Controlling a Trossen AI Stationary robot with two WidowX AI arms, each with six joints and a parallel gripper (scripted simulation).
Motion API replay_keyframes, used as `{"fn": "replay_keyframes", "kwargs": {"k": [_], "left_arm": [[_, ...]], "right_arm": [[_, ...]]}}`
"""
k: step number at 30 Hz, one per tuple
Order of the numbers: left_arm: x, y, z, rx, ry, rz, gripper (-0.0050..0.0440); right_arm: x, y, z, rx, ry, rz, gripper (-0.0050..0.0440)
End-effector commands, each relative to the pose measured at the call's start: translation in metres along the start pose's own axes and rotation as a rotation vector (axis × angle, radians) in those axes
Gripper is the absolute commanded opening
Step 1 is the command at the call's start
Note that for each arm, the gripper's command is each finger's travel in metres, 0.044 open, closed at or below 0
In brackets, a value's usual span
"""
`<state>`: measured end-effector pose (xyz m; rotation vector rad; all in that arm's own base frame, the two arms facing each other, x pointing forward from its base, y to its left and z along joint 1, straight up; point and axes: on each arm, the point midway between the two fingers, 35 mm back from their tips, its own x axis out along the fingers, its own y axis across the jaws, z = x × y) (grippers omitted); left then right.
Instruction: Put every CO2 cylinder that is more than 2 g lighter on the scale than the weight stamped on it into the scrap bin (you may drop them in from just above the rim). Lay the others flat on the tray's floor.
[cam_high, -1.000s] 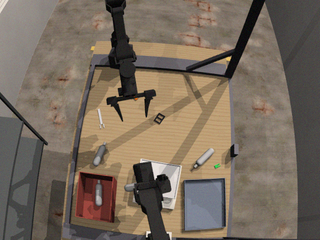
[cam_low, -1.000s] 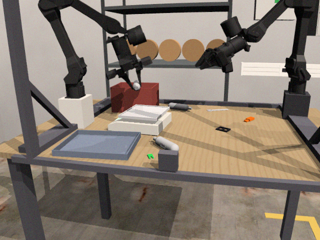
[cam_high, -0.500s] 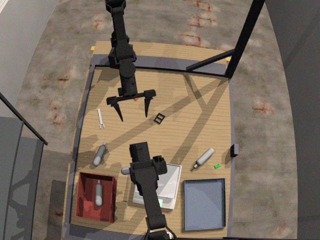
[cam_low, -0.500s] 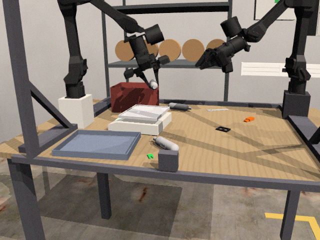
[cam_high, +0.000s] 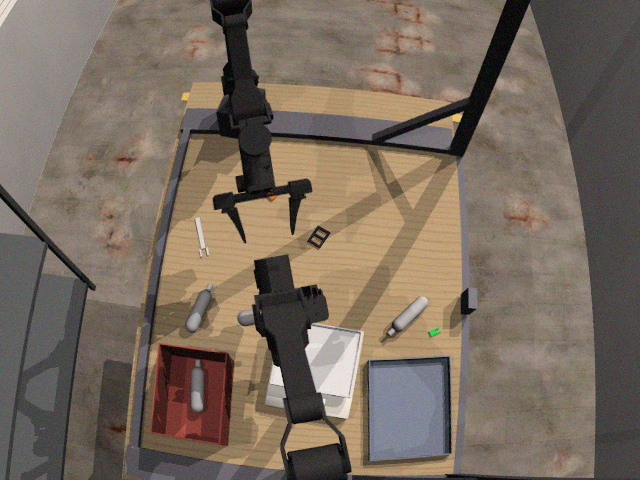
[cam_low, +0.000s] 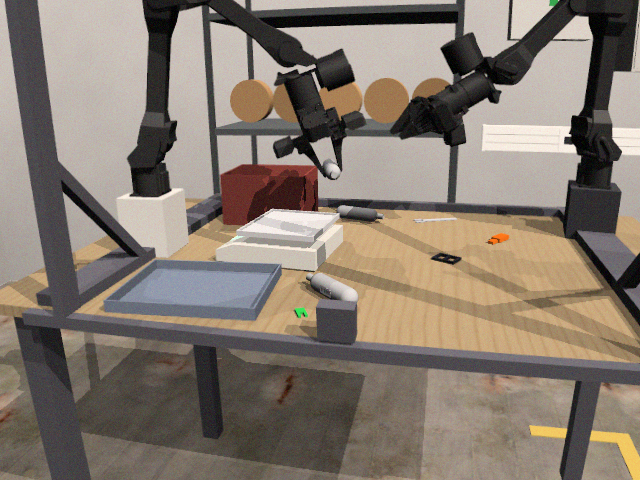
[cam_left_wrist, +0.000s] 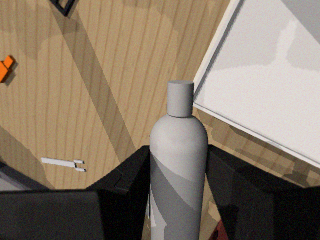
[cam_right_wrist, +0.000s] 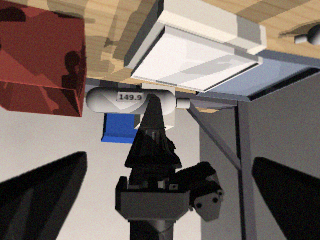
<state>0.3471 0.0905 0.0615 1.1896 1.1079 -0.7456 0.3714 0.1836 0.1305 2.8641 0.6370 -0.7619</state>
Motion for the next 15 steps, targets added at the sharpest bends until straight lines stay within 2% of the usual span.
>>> {"fn": "replay_keyframes", "kwargs": {"k": [1, 12, 15], "left_arm": [[-0.006, 0.010, -0.001, -0.003, 0.001, 0.026, -0.0050], [-0.006, 0.008, -0.001, -0.001, 0.000, 0.024, -0.0050], [-0.006, 0.008, -0.001, -0.001, 0.000, 0.024, -0.0050]], "right_arm": [[-0.002, -0.001, -0.007, -0.001, 0.020, -0.001, 0.0440], [0.001, -0.001, -0.004, -0.003, 0.009, -0.001, 0.0440], [0.009, -0.001, -0.014, -0.003, 0.023, -0.001, 0.0440]]}}
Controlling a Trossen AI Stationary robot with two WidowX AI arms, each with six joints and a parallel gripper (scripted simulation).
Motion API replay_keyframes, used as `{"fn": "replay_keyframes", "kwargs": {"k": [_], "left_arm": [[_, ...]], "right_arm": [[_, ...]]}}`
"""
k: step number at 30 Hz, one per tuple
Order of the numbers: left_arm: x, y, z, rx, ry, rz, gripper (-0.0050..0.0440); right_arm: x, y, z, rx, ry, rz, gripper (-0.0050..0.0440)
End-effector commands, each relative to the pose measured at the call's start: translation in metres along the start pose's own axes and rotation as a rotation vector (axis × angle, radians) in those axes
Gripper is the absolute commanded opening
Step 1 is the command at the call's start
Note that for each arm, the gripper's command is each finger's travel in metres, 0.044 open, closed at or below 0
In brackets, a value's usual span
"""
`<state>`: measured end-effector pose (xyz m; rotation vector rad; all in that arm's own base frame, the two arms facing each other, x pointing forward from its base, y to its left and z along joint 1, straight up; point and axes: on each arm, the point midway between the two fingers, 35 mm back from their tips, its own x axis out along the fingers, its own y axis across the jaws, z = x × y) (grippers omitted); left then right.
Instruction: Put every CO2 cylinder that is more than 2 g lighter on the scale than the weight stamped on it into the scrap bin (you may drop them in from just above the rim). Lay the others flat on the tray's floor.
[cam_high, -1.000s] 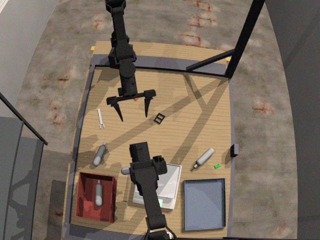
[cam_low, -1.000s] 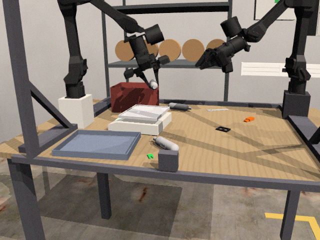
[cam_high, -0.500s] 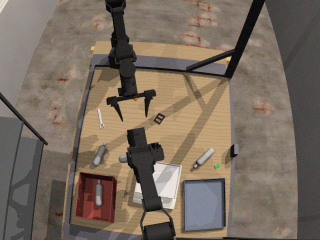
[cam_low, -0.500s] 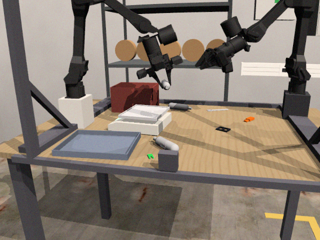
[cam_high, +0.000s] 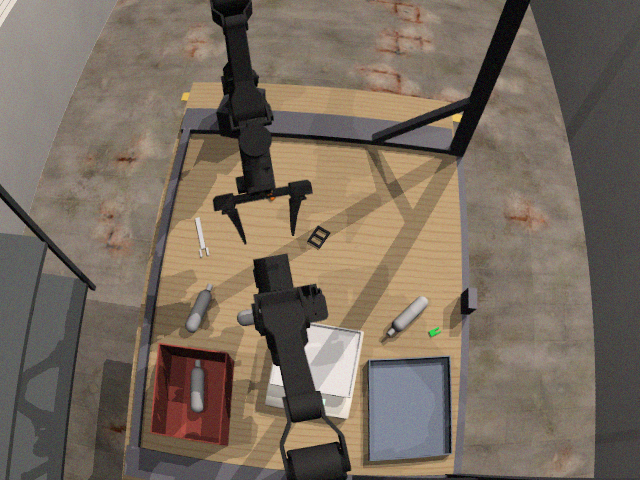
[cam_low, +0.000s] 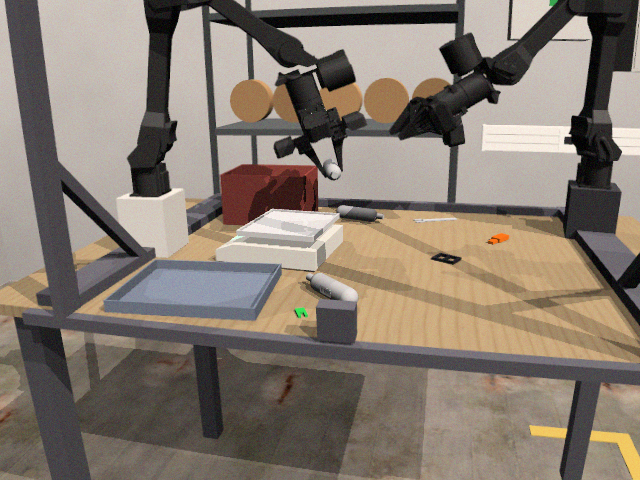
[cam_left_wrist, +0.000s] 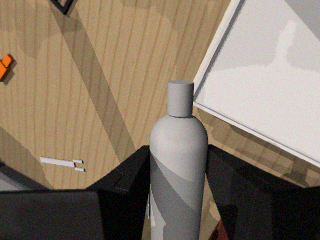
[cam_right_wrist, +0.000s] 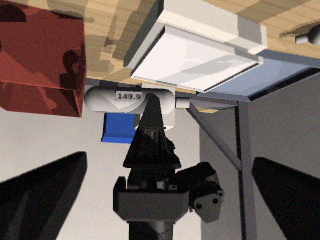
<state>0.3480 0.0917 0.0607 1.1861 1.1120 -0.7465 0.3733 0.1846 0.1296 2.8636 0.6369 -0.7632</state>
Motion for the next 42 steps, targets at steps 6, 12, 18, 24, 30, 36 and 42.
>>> {"fn": "replay_keyframes", "kwargs": {"k": [6, 12, 18, 24, 30, 36, 42], "left_arm": [[-0.007, 0.007, 0.000, 0.001, -0.001, 0.028, -0.0050], [-0.007, 0.007, 0.000, 0.001, -0.001, 0.028, -0.0050], [-0.007, 0.007, 0.000, 0.001, -0.001, 0.028, -0.0050], [-0.007, 0.007, 0.000, 0.001, -0.001, 0.028, -0.0050], [-0.007, 0.007, 0.000, 0.001, -0.001, 0.028, -0.0050], [-0.007, 0.007, 0.000, 0.001, -0.001, 0.028, -0.0050], [-0.010, 0.011, 0.000, -0.022, 0.006, 0.033, -0.0050]], "right_arm": [[0.030, 0.000, -0.023, -0.002, 0.026, -0.002, 0.0440], [0.043, 0.000, -0.027, -0.002, 0.025, 0.000, 0.0440], [0.044, 0.000, -0.027, -0.002, 0.025, 0.000, 0.0440], [0.044, 0.000, -0.026, -0.002, 0.022, 0.000, 0.0440], [0.037, -0.003, -0.025, 0.038, 0.024, -0.005, 0.0440], [0.023, -0.009, -0.025, 0.314, 0.025, -0.016, 0.0440], [0.012, -0.012, -0.029, 0.541, 0.042, -0.029, 0.0440]]}}
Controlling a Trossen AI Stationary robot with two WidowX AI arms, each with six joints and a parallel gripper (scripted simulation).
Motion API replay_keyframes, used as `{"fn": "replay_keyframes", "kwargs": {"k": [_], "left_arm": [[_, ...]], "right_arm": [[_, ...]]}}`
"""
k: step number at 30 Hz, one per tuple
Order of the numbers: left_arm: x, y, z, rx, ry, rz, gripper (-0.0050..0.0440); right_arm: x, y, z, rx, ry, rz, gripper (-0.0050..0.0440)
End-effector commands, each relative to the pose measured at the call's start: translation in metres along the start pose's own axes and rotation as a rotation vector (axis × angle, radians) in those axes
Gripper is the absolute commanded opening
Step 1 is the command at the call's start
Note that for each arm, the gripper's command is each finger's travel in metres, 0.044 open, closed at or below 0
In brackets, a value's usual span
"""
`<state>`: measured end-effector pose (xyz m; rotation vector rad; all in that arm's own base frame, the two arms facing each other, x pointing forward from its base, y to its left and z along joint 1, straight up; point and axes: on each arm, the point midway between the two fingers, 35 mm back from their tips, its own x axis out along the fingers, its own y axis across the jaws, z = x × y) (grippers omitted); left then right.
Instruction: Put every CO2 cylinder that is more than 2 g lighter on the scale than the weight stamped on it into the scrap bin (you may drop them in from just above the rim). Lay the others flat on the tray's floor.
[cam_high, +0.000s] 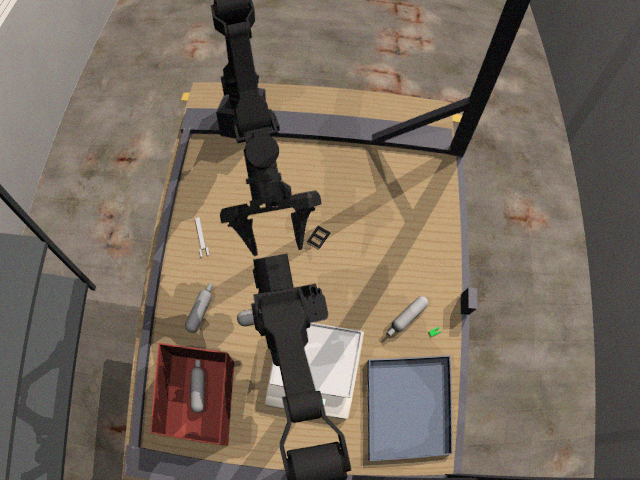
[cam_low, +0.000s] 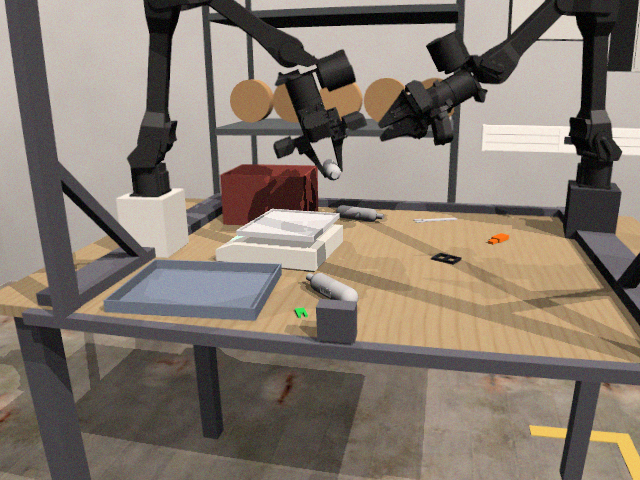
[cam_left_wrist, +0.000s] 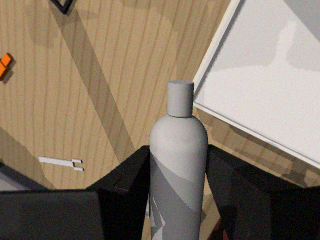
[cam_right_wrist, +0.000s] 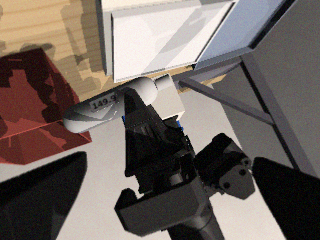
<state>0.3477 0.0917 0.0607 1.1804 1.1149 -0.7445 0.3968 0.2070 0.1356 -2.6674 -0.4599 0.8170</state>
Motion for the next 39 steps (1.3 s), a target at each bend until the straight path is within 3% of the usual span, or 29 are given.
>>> {"fn": "replay_keyframes", "kwargs": {"k": [1, 19, 31, 33, 39], "left_arm": [[-0.007, 0.010, 0.001, -0.030, 0.008, 0.024, -0.0050], [-0.005, 0.008, 0.003, -0.541, 0.089, -0.094, -0.0050], [-0.005, 0.008, 0.001, -1.000, 0.156, -0.199, -0.0050], [-0.005, 0.008, 0.001, -1.000, 0.156, -0.199, -0.0050], [-0.005, 0.008, 0.001, -1.169, 0.182, -0.238, -0.0050]], "right_arm": [[-0.015, -0.006, -0.008, 0.166, 0.034, -0.017, 0.0440], [-0.072, 0.027, -0.067, 0.995, 0.213, -0.087, 0.0440], [-0.135, 0.060, -0.110, 1.701, 0.375, -0.286, 0.0440], [-0.135, 0.060, -0.110, 1.701, 0.375, -0.286, 0.0440], [-0.166, 0.072, -0.124, 2.002, 0.426, -0.428, 0.0440]]}}
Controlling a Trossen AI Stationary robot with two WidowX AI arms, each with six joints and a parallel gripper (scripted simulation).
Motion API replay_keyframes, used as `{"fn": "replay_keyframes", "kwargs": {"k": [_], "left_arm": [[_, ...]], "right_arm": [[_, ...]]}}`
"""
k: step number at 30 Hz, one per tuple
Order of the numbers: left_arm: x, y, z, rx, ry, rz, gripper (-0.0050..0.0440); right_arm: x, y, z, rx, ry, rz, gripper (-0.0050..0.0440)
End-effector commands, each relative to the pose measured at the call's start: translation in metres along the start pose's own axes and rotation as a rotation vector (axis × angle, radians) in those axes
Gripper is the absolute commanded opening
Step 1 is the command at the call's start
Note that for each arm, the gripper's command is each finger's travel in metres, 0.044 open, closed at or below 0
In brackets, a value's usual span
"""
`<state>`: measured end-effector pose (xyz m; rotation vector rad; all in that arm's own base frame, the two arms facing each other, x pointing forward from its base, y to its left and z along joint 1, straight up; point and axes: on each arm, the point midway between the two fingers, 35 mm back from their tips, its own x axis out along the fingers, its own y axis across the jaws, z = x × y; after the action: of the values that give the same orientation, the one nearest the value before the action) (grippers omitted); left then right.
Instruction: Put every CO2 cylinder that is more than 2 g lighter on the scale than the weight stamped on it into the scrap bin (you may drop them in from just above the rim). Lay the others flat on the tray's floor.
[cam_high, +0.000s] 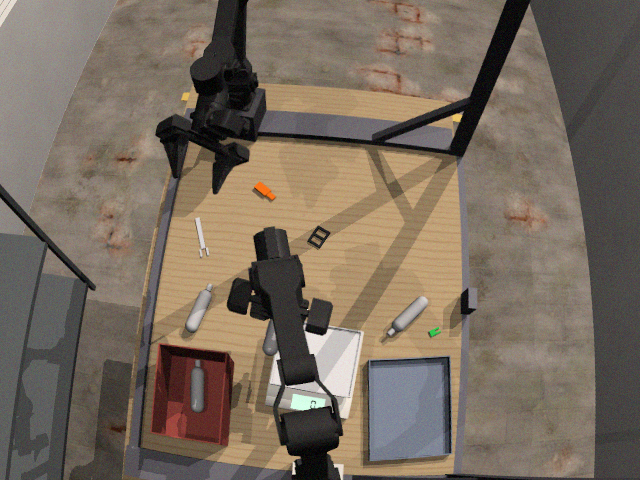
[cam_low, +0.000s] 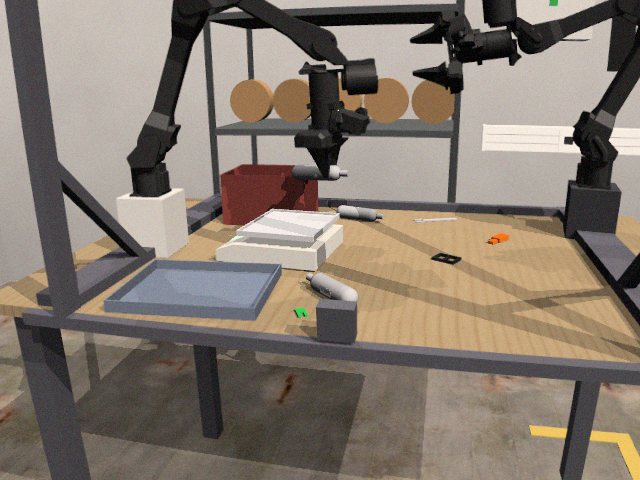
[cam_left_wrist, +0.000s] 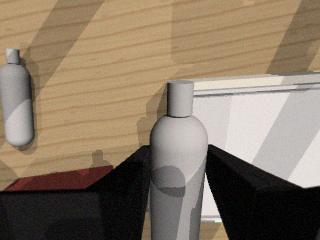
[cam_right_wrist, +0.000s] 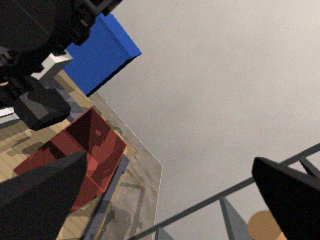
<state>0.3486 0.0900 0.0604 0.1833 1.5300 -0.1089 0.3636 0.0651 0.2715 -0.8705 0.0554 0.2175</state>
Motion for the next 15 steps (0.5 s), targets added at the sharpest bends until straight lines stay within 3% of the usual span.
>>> {"fn": "replay_keyframes", "kwargs": {"k": [1, 15], "left_arm": [[-0.007, 0.004, 0.004, -0.100, -0.003, -0.013, -0.0050], [-0.008, 0.005, 0.004, -0.260, 0.019, -0.048, -0.0050]], "right_arm": [[-0.017, -0.020, -0.001, 0.182, -0.014, -0.061, 0.0440], [-0.058, -0.063, -0.012, 0.751, -0.083, -0.212, 0.0440]]}}
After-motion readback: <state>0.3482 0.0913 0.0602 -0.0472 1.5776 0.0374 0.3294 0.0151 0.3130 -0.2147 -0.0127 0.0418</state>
